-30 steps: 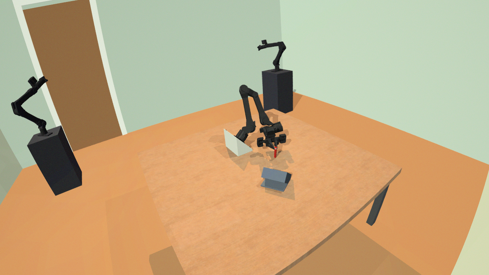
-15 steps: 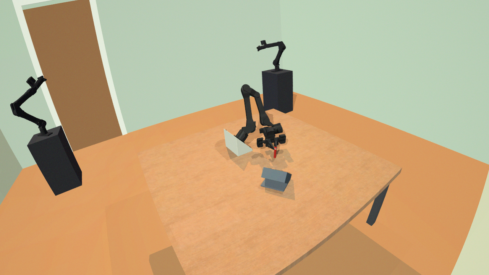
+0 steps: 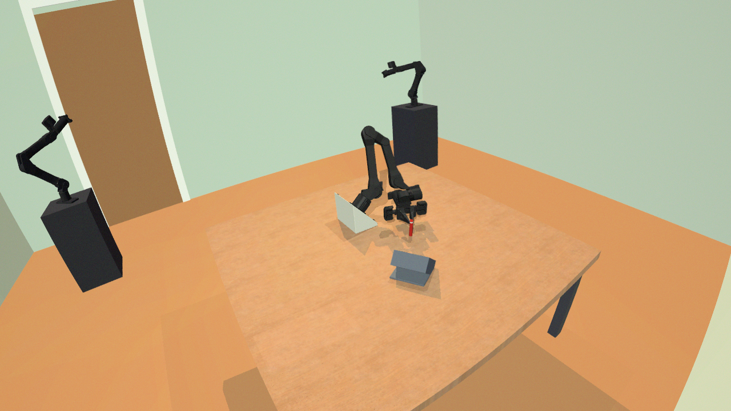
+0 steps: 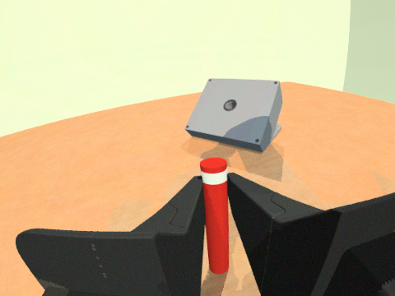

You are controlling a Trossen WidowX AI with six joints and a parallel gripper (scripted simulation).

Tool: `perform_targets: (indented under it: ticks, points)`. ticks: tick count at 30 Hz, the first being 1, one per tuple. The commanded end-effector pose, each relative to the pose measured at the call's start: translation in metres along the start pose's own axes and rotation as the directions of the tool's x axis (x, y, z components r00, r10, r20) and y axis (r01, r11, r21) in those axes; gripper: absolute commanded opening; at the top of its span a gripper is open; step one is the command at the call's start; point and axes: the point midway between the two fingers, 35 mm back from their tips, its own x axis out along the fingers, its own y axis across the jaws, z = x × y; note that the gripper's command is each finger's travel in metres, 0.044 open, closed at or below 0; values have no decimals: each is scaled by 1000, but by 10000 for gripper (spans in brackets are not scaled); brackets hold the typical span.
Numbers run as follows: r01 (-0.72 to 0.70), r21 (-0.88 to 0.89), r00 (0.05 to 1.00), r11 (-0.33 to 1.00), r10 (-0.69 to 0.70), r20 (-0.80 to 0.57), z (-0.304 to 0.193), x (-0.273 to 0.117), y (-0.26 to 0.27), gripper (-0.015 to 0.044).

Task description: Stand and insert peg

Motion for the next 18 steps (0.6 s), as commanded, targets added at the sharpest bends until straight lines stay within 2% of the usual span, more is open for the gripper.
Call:
perform_targets:
  ticks: [1,18]
  points:
    - [0,0,1000,1000,0,-1,-2,-1,0,51]
    - [3,15,999,1000,-4,35,-4,-4,-1,51]
